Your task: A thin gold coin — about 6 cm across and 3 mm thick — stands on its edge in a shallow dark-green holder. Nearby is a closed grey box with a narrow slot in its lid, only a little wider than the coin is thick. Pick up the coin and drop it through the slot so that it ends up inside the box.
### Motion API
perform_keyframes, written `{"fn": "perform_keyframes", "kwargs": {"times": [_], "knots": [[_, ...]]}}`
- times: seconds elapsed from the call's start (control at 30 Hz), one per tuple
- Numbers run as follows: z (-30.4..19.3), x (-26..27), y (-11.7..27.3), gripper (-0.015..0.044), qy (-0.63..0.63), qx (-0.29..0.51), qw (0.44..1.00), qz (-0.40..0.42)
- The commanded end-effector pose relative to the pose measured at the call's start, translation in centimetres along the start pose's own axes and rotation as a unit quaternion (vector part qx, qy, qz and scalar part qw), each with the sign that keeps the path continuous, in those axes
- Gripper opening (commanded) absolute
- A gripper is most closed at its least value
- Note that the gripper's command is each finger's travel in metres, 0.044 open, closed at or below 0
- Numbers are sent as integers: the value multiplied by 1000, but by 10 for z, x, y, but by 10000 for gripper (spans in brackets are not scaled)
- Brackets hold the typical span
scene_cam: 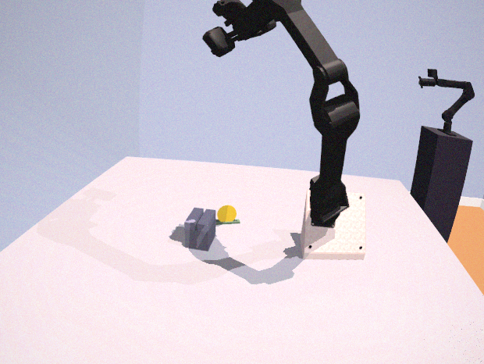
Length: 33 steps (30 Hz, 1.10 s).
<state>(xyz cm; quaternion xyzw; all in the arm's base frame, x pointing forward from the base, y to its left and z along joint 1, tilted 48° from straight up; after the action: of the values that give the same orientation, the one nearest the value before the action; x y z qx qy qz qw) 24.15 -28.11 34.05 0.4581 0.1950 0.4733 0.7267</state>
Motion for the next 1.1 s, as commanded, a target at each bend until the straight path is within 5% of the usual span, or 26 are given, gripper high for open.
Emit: {"fn": "perform_keyframes", "kwargs": {"times": [0.0, 0.27, 0.7, 0.87, 1.07], "knots": [[0, 0, -3, 374, 3, 3, 1000, 2], [-29, 11, -113, 164, 121, 115, 980, 112], [-157, 64, -261, 161, 285, 251, 855, 352], [-216, 84, -286, 161, 316, 275, 797, 435], [-219, 83, -287, 161, 317, 276, 795, 437]]}}
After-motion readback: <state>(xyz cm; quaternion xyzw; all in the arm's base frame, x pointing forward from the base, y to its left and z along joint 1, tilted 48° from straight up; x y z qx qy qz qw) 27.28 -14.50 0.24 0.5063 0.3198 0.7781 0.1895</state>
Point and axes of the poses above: the point midway between the two fingers, 35 mm back from their tips, its own y axis back along the fingers, its own x axis across the jaws, z = x × y, the point moved 5 cm from there along y, back along the fingers, and after that the axes turned 6 degrees about y, right-handed, at the moved point
